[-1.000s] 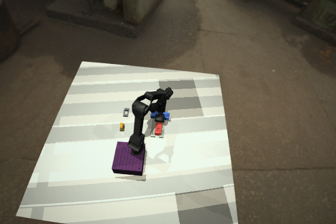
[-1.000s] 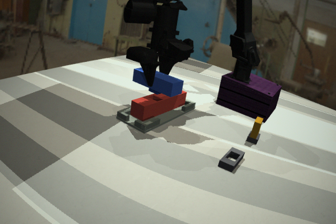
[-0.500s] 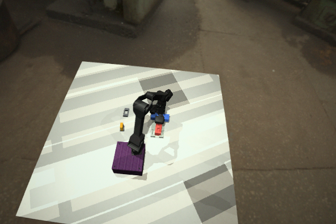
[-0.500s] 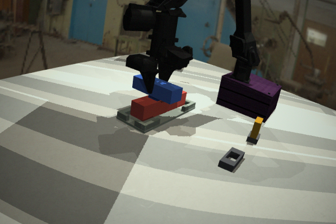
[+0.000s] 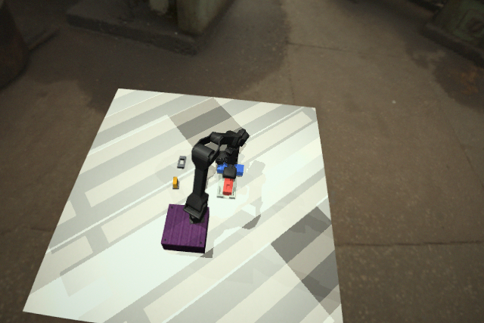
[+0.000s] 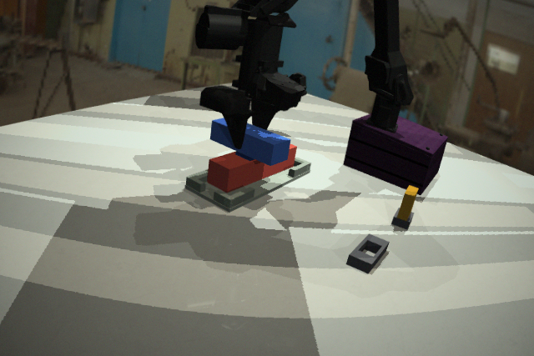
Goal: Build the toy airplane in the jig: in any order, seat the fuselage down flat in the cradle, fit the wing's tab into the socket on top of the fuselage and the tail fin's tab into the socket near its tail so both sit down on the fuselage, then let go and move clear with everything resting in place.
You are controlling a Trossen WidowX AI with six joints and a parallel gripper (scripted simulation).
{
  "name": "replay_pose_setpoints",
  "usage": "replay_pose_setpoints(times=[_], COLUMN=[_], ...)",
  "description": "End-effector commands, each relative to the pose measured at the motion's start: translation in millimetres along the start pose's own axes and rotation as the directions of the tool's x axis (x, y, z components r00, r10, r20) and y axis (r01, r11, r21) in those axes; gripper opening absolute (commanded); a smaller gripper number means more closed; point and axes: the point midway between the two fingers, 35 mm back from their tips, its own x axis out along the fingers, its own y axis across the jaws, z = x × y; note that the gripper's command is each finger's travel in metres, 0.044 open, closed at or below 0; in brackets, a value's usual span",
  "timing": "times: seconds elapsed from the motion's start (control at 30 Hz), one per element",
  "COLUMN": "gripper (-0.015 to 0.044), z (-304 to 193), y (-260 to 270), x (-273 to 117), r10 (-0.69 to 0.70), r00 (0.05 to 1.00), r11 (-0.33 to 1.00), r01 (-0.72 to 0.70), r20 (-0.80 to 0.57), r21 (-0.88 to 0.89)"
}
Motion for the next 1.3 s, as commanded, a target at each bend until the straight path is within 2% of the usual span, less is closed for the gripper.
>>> replay_pose_setpoints(times=[0.0,0.33,0.53,0.73,0.97,1.1,1.27], gripper=[0.0188,0.0440,0.0440,0.0440,0.0440,0.0440,0.0440], z=[0.0,0.0,-0.2,0.2,0.2,0.1,0.0], y=[-0.1,-0.1,-0.4,-0.6,-4.0,-4.1,-4.4], x=[-0.1,-0.1,-2.8,-82.8,-85.7,-85.6,-85.6], r10=[0.000,0.000,0.000,-0.001,-0.001,-0.001,-0.001], r00=[1.000,1.000,1.000,1.000,1.000,1.000,1.000], r11=[1.000,1.000,1.000,1.000,1.000,0.949,0.701], r01=[0.000,0.000,0.000,0.001,0.001,0.003,0.004], r20=[0.000,0.000,0.000,-0.005,-0.005,-0.005,-0.005], r21=[0.000,0.000,0.000,0.000,0.015,0.317,0.713])
